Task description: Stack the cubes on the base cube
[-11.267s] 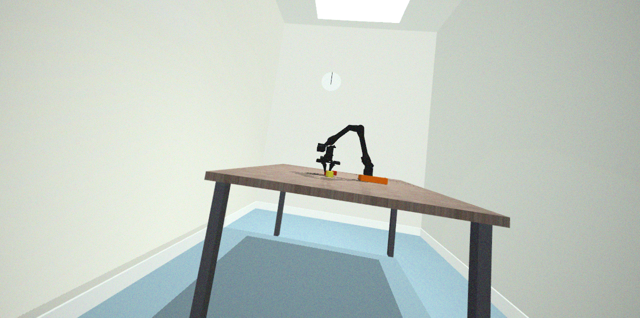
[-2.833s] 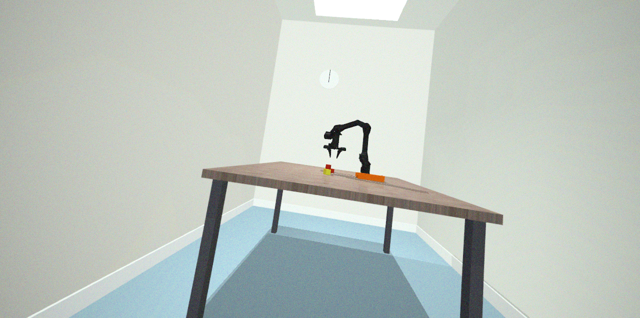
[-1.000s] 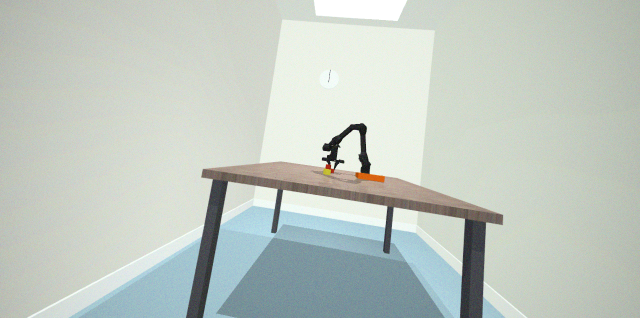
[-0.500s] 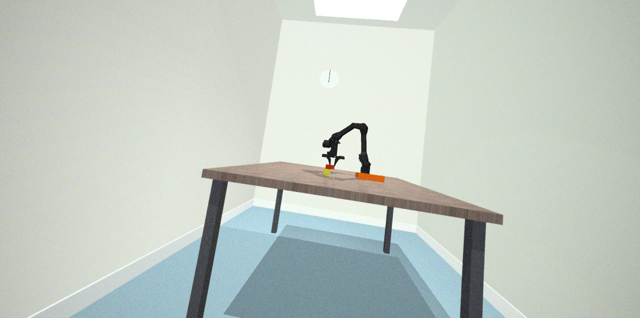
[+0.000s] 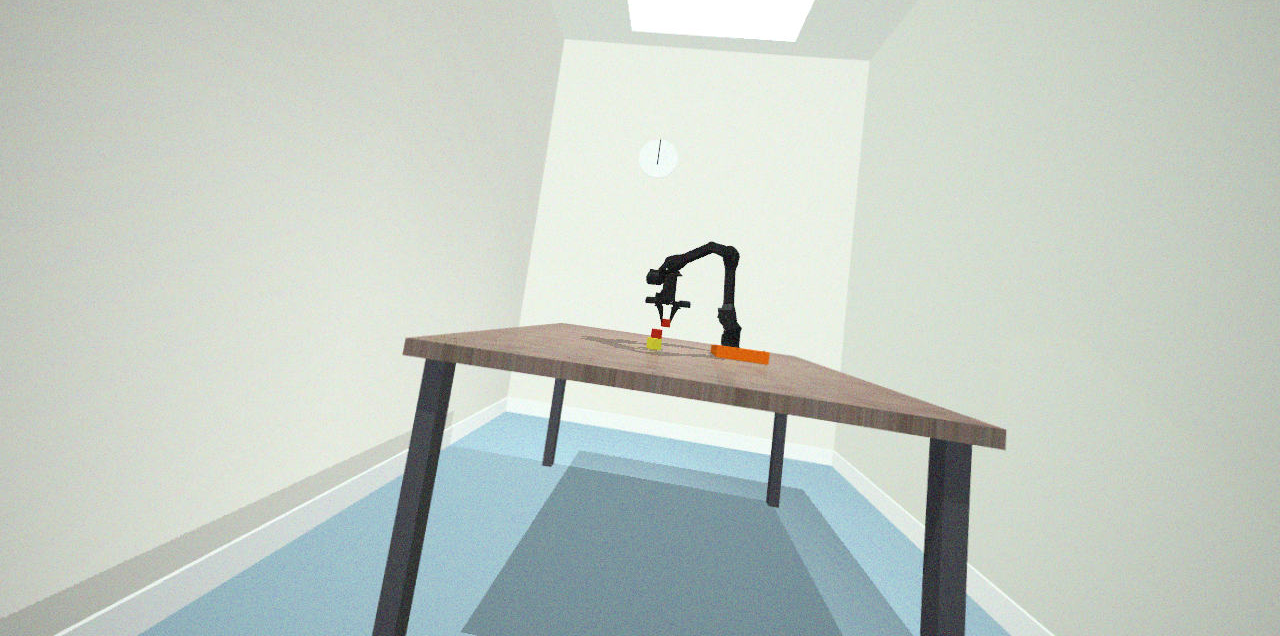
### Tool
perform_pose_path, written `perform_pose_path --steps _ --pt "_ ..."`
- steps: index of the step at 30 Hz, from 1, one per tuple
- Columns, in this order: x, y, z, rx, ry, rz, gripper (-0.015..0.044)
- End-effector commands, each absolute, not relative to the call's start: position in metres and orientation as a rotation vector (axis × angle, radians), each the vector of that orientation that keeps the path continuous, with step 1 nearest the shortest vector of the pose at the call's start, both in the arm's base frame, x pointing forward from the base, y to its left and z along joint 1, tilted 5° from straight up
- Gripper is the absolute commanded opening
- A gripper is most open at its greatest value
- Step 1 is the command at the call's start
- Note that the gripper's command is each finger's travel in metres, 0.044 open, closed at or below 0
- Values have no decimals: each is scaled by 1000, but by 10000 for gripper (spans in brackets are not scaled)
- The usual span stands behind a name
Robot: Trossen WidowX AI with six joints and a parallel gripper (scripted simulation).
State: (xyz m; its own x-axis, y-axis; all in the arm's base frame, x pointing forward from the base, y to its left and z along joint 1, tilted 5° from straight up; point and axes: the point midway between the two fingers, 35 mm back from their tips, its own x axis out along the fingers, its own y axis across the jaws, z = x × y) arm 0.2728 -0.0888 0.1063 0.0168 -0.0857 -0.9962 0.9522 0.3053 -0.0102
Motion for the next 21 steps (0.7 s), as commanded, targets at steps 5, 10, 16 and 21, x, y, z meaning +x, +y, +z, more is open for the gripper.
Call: perform_pose_path --steps 5,10,16,21 --pt "271 -86 135 928 1257 -1010 105" --pt "271 -84 135 909 1267 -992 105" --pt "279 -68 134 748 1343 -837 105" --pt "284 -53 132 607 1398 -703 105"
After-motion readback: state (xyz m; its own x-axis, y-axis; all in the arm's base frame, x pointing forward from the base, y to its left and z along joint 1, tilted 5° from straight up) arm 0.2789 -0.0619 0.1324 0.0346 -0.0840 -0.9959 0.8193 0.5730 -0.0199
